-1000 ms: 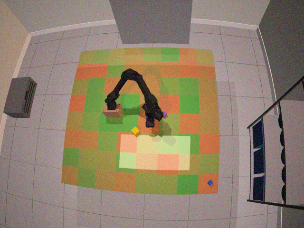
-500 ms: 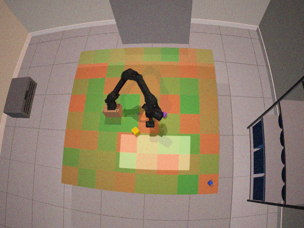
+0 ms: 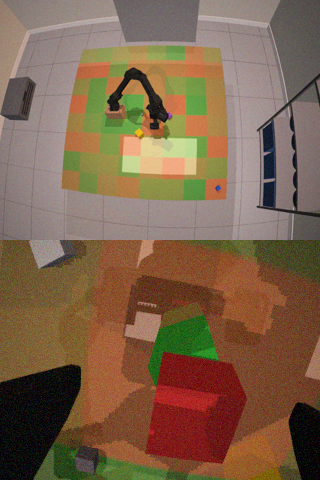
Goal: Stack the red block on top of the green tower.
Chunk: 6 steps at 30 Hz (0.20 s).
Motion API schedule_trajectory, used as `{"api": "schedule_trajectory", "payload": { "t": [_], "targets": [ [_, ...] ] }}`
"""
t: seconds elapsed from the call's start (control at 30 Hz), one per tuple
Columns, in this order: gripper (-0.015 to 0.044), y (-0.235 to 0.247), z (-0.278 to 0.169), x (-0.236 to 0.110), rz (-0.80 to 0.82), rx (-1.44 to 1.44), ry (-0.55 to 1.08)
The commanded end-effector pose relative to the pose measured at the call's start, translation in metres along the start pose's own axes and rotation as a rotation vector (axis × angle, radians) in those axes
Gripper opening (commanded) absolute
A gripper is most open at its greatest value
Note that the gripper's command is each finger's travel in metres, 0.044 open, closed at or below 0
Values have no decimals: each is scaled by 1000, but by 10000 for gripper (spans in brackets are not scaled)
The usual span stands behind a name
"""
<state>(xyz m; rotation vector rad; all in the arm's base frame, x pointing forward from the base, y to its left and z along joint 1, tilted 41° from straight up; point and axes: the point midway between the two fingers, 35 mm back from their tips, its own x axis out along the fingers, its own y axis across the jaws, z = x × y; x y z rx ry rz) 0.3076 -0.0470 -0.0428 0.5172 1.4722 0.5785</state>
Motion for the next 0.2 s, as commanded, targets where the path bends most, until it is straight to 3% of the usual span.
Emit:
{"api": "schedule_trajectory", "payload": {
  "t": [0.0, 0.17],
  "targets": [
    [440, 0, 0, 0, 0, 0, -1],
    [440, 0, 0, 0, 0, 0, -1]
  ]
}}
